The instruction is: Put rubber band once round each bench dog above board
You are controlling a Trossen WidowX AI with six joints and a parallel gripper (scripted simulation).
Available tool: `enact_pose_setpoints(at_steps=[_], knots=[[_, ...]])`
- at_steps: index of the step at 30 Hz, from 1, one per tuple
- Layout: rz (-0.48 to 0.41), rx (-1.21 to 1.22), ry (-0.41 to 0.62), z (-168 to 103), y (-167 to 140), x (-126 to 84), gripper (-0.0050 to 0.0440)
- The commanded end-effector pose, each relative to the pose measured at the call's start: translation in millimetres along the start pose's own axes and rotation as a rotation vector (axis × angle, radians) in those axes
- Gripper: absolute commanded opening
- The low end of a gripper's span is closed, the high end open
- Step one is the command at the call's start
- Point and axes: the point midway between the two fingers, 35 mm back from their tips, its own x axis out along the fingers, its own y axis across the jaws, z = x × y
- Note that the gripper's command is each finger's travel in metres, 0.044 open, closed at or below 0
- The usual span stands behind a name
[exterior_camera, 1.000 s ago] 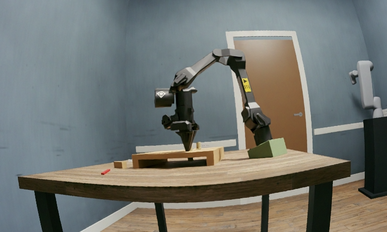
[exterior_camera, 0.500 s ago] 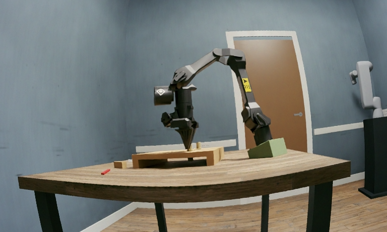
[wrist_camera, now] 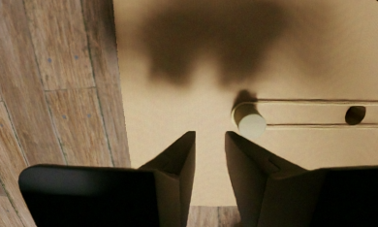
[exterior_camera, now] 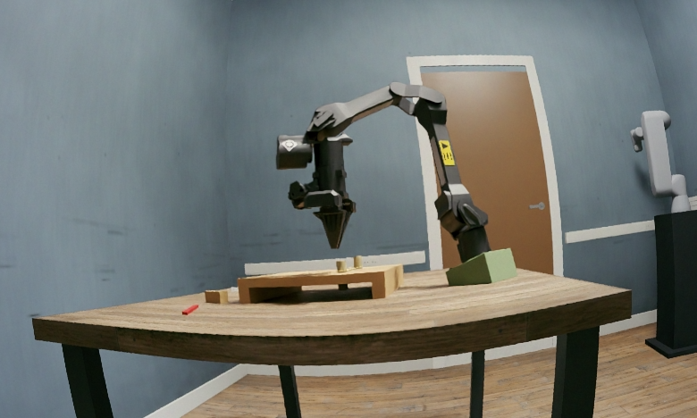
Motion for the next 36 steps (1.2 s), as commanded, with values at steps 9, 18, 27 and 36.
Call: enact_pose_setpoints(at_steps=[9, 18, 27, 36], knots=[[0.000, 0.004, -0.006, 30, 1, -39, 0.0080], [0.002, 0.006, -0.007, 56, 0, -77, 0.0080], [0.004, 0.005, -0.011, 54, 0, -78, 0.0176], [0.004, 0.005, -0.011, 54, 0, -78, 0.0176]])
